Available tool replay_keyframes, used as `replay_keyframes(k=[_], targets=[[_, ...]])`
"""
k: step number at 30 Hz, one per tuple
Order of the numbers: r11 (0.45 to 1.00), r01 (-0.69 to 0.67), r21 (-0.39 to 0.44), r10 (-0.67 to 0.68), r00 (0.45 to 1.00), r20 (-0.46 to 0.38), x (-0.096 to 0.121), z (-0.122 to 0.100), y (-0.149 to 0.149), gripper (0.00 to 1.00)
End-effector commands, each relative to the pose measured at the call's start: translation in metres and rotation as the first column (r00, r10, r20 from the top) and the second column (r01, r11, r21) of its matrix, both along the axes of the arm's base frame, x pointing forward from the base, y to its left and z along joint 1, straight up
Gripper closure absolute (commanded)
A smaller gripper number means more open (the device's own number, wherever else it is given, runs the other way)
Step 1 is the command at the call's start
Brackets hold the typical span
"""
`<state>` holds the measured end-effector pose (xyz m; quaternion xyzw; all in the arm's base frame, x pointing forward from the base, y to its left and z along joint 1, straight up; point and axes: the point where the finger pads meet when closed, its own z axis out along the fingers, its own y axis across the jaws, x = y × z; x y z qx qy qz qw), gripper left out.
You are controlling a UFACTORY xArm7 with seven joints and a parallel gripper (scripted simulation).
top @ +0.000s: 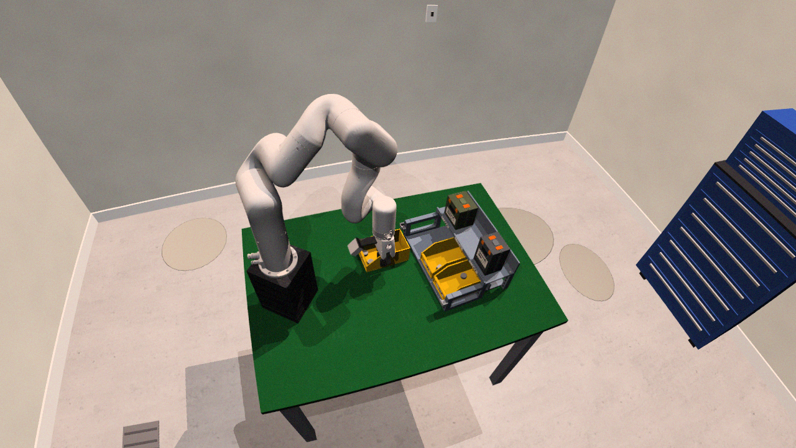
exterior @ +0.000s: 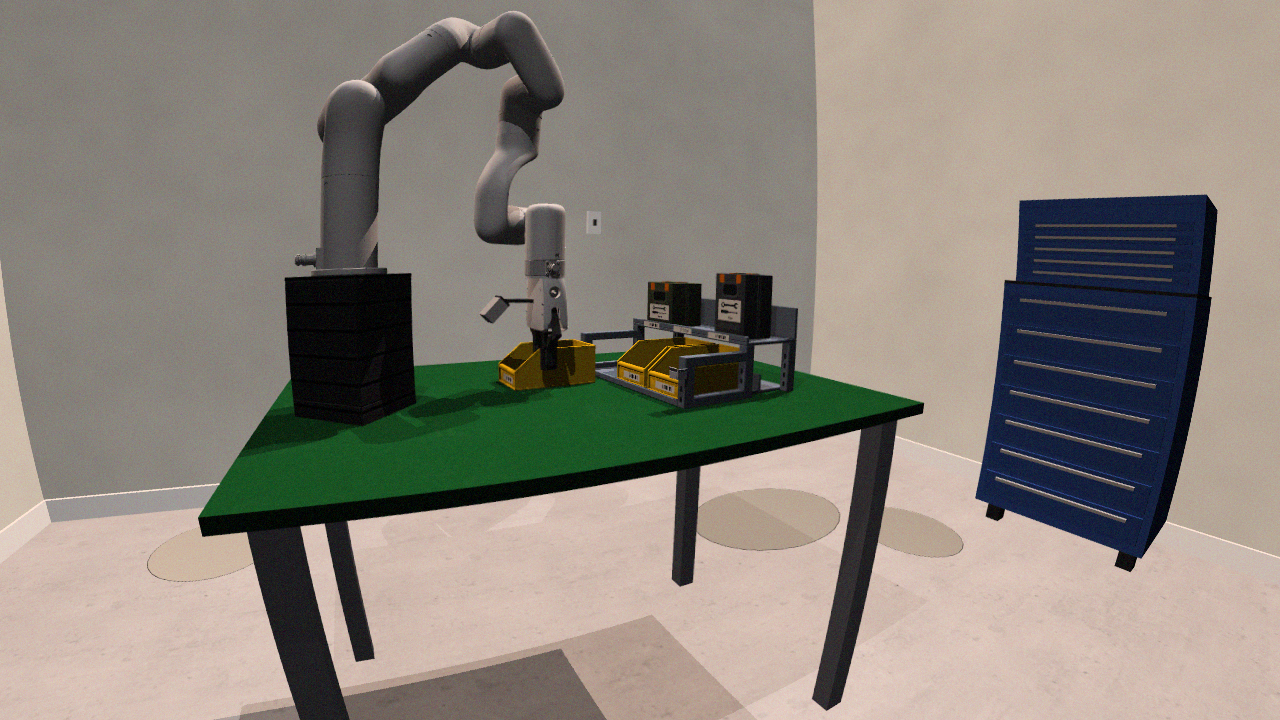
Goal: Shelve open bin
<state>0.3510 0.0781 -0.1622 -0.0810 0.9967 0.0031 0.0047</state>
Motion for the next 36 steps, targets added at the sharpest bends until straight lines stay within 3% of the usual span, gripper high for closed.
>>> replay_keyframes(k=[1, 31, 36], targets=[[1.000, 0.000, 0.000, 0.000, 1.000, 0.003, 0.001, 0.001, 0.000, 0.72], [1.000, 0.000, 0.000, 0.000, 1.000, 0.003, 0.001, 0.001, 0.000, 0.72], [1.000, 0.000, 0.000, 0.000, 1.000, -0.002, 0.001, 0.041, 0.000, 0.72]])
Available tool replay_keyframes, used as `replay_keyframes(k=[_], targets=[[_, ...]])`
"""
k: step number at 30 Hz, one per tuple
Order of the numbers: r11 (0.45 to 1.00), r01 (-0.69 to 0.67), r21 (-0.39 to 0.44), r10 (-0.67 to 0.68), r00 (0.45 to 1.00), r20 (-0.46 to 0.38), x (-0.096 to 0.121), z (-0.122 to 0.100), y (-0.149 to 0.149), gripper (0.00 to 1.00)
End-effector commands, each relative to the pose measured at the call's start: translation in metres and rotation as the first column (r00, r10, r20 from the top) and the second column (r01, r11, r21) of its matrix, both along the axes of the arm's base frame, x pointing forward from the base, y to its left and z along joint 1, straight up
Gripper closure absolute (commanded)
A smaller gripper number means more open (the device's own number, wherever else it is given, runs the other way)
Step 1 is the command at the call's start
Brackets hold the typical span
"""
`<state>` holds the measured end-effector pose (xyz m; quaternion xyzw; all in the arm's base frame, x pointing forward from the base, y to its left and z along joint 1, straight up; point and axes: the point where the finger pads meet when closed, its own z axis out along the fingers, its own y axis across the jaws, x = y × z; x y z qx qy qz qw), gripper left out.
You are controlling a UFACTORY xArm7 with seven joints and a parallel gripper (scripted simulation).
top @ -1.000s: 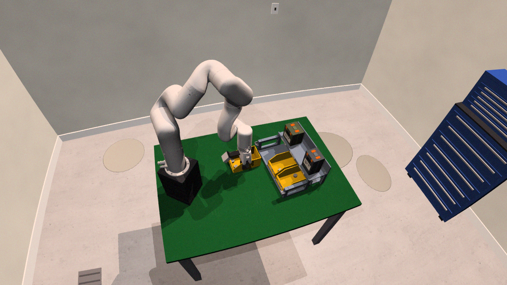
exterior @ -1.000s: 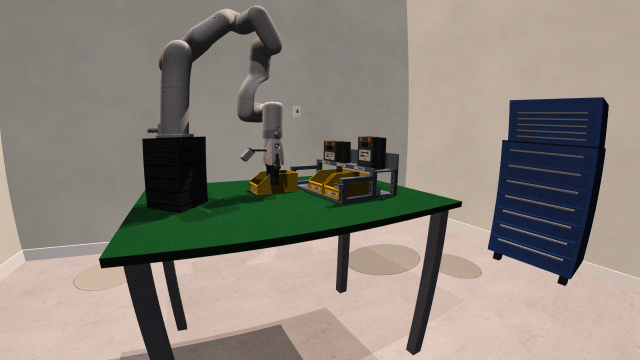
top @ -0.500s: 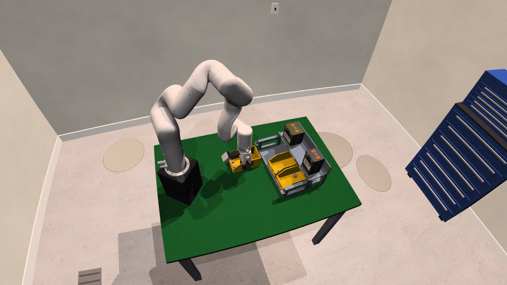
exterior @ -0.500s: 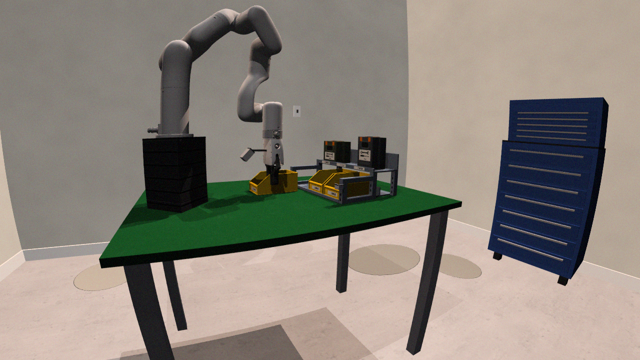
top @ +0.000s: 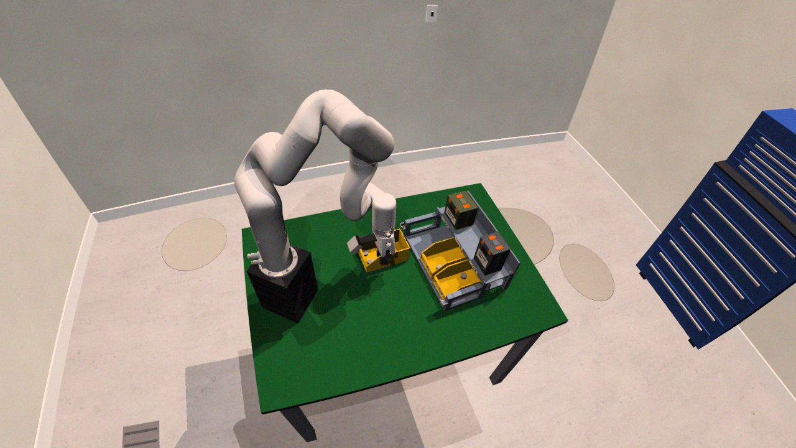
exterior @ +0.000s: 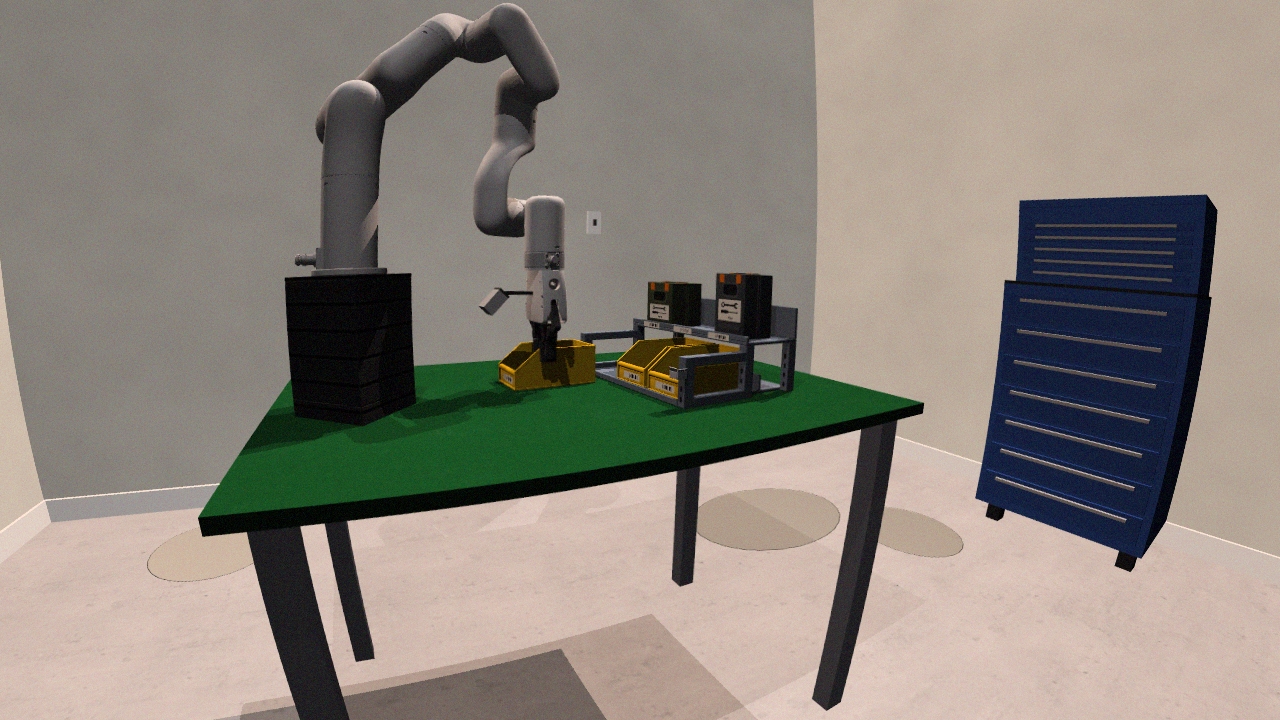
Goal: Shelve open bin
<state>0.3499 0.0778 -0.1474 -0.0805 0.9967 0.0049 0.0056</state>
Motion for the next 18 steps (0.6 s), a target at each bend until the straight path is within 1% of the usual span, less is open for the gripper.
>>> replay_keyframes(k=[1, 12, 17, 18], targets=[[1.000, -0.001, -0.004, 0.001, 1.000, -0.003, 0.002, 0.026, 0.000, 0.72], [1.000, -0.001, -0.004, 0.001, 1.000, -0.003, 0.002, 0.026, 0.000, 0.72], [1.000, -0.001, -0.004, 0.001, 1.000, -0.003, 0.002, 0.081, 0.000, 0.72], [1.000, -0.001, -0.004, 0.001, 1.000, -0.003, 0.002, 0.081, 0.000, 0.72]])
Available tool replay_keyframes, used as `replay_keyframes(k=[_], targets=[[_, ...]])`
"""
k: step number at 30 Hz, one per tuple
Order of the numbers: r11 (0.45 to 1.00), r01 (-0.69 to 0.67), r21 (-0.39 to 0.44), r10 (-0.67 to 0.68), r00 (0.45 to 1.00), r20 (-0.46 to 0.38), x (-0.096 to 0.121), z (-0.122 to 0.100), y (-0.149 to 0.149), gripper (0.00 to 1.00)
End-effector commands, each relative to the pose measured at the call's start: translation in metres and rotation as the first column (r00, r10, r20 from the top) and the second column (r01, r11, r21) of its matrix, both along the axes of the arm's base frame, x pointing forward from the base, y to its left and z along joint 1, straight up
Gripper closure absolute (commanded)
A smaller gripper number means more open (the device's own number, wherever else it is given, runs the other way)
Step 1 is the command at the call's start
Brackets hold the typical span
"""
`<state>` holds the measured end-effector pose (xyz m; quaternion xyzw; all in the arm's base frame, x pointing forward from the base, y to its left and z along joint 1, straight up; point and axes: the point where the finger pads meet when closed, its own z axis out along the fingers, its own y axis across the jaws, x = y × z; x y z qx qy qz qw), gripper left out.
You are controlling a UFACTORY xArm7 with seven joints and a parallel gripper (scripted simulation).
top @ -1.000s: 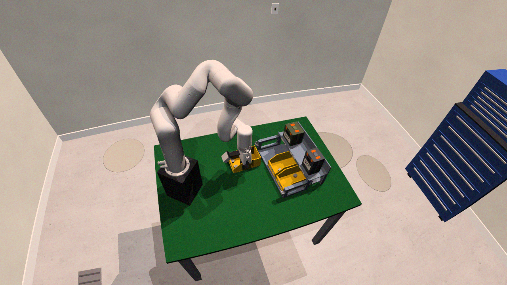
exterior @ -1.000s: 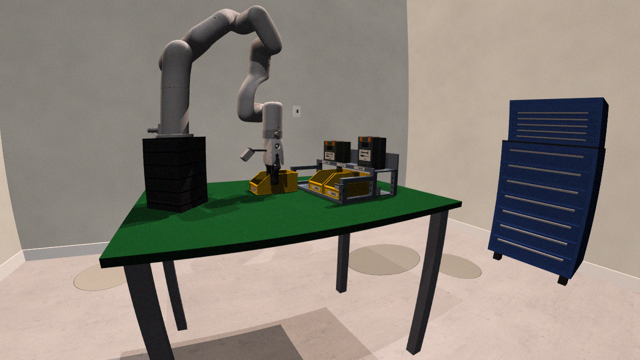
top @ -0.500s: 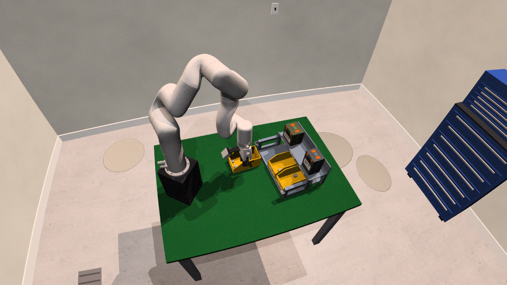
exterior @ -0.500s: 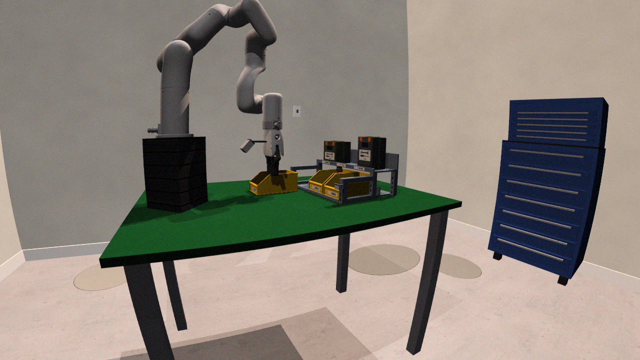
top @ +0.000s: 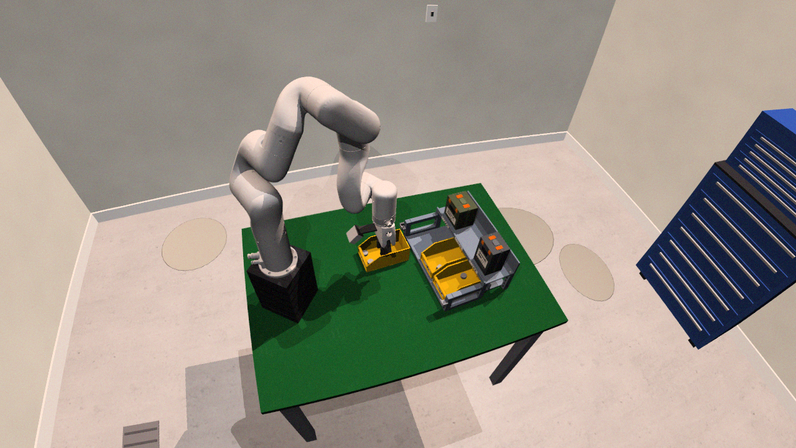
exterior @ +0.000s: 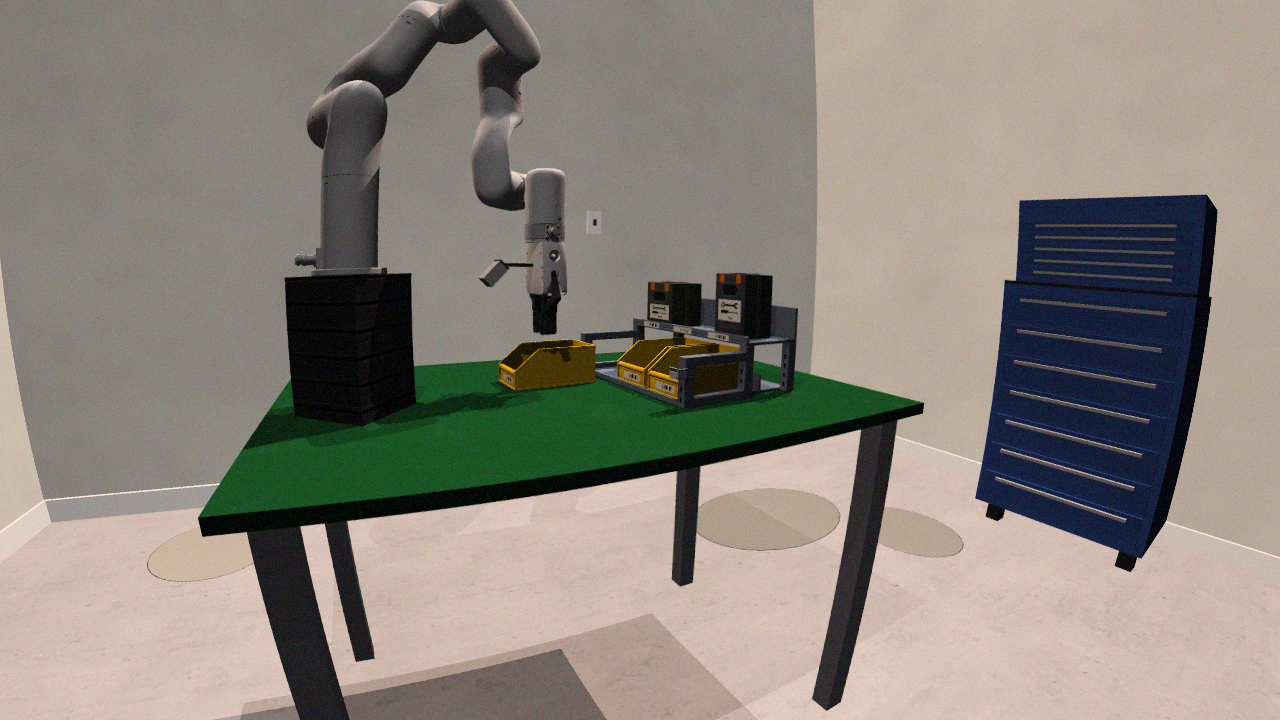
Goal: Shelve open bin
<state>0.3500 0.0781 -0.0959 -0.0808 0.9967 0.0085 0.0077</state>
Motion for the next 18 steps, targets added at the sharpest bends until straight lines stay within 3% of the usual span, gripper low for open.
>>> replay_keyframes(k=[1, 11, 18], targets=[[1.000, 0.000, -0.011, 0.000, 1.000, -0.007, 0.002, 0.029, 0.000, 0.72], [1.000, 0.000, -0.011, 0.000, 1.000, -0.007, 0.002, 0.029, 0.000, 0.72], [1.000, 0.000, -0.011, 0.000, 1.000, -0.007, 0.002, 0.042, 0.000, 0.72]])
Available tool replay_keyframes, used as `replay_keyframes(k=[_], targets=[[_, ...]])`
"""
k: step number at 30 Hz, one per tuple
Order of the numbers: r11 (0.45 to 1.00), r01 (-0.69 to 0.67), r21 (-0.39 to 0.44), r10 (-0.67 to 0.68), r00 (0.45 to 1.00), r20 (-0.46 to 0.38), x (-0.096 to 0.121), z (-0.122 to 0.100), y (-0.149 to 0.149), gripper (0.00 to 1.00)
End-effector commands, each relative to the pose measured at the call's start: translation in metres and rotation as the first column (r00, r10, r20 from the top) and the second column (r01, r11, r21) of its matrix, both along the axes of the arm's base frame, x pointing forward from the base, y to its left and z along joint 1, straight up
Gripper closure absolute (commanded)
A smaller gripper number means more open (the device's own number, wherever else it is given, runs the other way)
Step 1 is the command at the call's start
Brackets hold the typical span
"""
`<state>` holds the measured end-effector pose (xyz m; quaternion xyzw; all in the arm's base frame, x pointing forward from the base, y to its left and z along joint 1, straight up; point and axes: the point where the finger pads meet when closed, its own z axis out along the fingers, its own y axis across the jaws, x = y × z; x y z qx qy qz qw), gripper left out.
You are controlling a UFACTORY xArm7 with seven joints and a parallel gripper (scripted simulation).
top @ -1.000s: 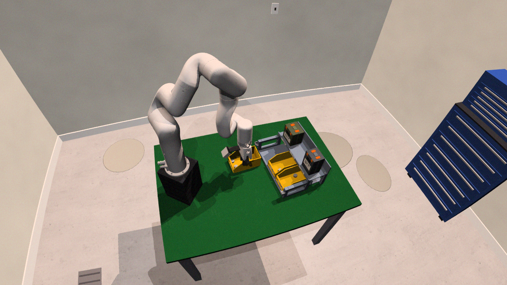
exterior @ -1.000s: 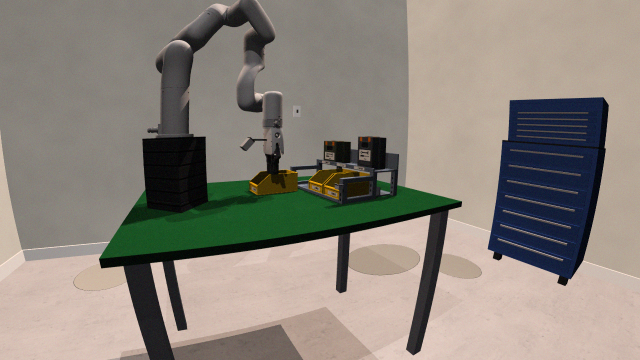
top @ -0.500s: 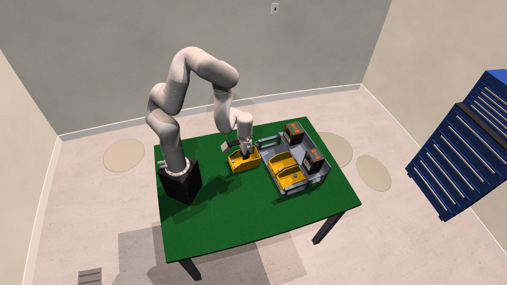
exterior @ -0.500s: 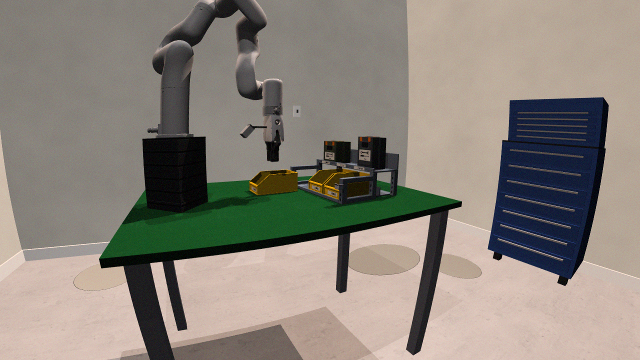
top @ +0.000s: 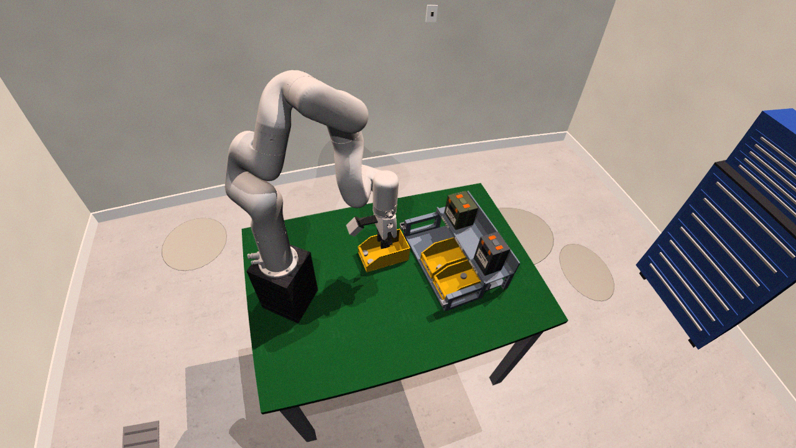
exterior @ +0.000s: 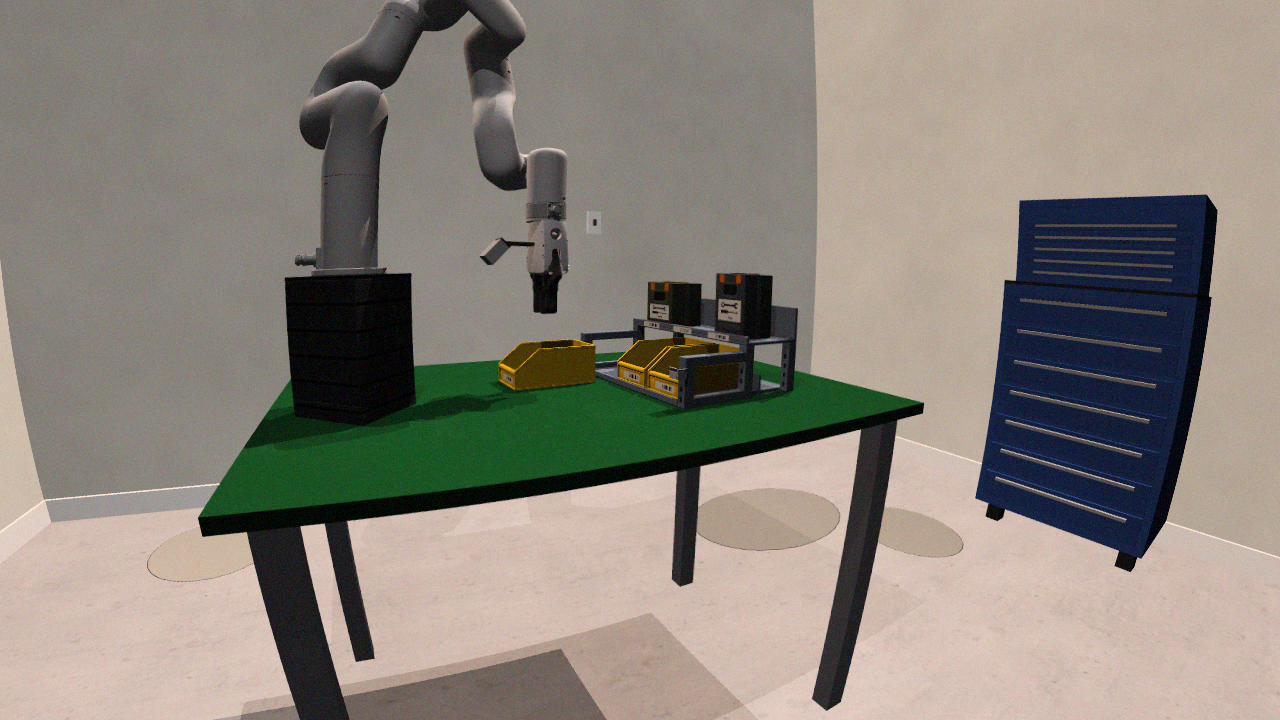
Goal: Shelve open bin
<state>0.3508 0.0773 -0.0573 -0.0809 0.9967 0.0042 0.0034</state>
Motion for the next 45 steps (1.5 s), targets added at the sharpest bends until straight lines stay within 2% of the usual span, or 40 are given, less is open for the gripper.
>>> replay_keyframes(k=[1, 10, 15, 45], targets=[[1.000, 0.000, -0.002, 0.000, 1.000, 0.001, 0.001, 0.004, 0.000, 0.72], [1.000, 0.000, -0.002, 0.000, 1.000, 0.001, 0.001, 0.004, 0.000, 0.72], [1.000, 0.000, -0.002, 0.000, 1.000, 0.001, 0.001, -0.005, 0.001, 0.72], [1.000, 0.000, -0.002, 0.000, 1.000, 0.001, 0.001, -0.010, 0.001, 0.72]])
